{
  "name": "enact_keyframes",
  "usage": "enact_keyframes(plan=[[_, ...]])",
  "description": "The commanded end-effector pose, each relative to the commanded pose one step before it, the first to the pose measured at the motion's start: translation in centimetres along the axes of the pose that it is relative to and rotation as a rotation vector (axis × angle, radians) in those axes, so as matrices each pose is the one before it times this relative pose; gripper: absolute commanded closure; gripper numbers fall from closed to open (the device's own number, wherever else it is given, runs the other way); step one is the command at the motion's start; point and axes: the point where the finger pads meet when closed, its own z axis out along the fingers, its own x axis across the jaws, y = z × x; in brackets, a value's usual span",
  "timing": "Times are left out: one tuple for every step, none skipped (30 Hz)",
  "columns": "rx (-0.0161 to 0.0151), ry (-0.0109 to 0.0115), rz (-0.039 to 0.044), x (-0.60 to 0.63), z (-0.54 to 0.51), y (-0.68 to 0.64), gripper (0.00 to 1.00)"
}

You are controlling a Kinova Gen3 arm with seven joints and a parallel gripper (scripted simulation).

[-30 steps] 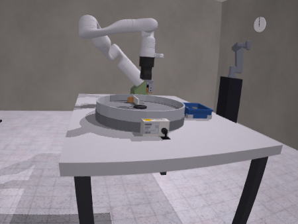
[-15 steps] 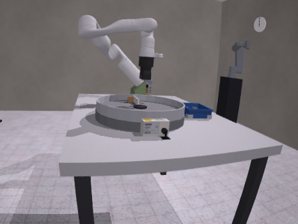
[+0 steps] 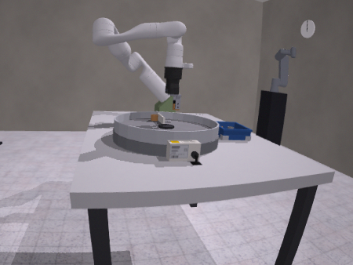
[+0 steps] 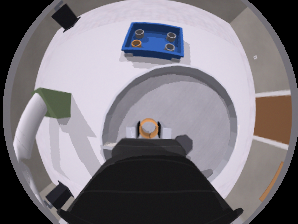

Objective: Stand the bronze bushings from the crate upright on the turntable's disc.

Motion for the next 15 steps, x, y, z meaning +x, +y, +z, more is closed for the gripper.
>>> enact_keyframes(plan=[[0.00115, -0.00221, -0.00557, -0.173, -0.089, 0.152, 1.00], [0.00000, 0.00000, 0.00000, 0.000, 0.000, 0.000, 1.00], [0.00000, 0.00000, 0.00000, 0.000, 0.000, 0.000, 1.00], [0.00000, 0.00000, 0.00000, 0.000, 0.000, 0.000, 1.00], [0.00000, 0.00000, 0.00000, 0.000, 0.000, 0.000, 1.00], [0.00000, 0.00000, 0.00000, 0.000, 0.000, 0.000, 1.00], [-0.00012, -0.00001, -0.00027, -0.009, 0.030, 0.005, 1.00], [-0.00001, -0.00001, 0.00001, 0.001, 0.145, 0.009, 1.00], [0.00000, -0.00002, -0.00001, 0.000, 0.298, 0.017, 1.00], [-0.00001, -0.00003, 0.00000, 0.001, 0.414, 0.024, 1.00], [0.00000, 0.00000, 0.00000, 0.000, 0.000, 0.000, 1.00], [0.00000, 0.00000, 0.00000, 0.000, 0.000, 0.000, 1.00], [-0.00002, -0.00003, 0.00000, 0.001, 0.452, 0.027, 1.00], [-0.00001, -0.00003, 0.00000, 0.001, 0.405, 0.024, 1.00], [-0.00002, -0.00002, 0.00001, 0.001, 0.287, 0.017, 1.00]])
